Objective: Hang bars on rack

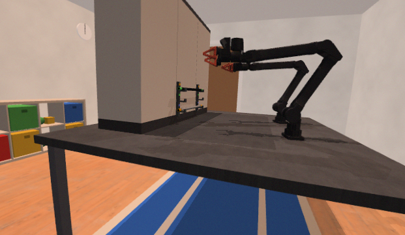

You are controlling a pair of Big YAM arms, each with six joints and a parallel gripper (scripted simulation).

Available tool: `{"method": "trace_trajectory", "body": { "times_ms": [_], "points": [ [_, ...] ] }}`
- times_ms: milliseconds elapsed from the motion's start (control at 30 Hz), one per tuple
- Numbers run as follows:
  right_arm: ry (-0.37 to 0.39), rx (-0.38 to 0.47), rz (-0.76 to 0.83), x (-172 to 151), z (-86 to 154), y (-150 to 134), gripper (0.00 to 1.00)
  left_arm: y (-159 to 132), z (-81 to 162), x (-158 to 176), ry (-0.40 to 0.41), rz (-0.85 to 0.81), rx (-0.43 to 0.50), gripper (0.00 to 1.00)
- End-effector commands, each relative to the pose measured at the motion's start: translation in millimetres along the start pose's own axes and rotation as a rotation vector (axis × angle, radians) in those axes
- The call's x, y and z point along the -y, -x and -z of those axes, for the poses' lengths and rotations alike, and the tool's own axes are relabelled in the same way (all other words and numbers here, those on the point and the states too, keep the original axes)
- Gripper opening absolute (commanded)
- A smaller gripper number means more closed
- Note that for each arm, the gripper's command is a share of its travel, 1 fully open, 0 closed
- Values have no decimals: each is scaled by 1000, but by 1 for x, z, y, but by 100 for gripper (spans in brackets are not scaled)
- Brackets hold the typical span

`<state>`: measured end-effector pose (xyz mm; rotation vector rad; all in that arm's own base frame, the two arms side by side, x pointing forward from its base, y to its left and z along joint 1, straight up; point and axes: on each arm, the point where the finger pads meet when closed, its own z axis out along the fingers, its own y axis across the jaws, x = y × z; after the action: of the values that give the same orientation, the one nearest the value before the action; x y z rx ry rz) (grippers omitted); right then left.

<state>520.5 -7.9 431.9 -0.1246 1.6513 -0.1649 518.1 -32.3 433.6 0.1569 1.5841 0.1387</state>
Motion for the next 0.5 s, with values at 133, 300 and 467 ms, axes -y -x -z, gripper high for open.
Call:
{"method": "trace_trajectory", "body": {
  "times_ms": [133,300,467],
  "points": [
    [-42,14,123,13,-5,-6,100,-1,0,24,-17,-123,44,100],
    [-56,1,186,16,-7,-18,100,-11,0,37,-23,-188,52,100],
    [-65,-7,226,17,-8,-26,100,-16,0,45,-27,-228,57,100]
  ]
}}
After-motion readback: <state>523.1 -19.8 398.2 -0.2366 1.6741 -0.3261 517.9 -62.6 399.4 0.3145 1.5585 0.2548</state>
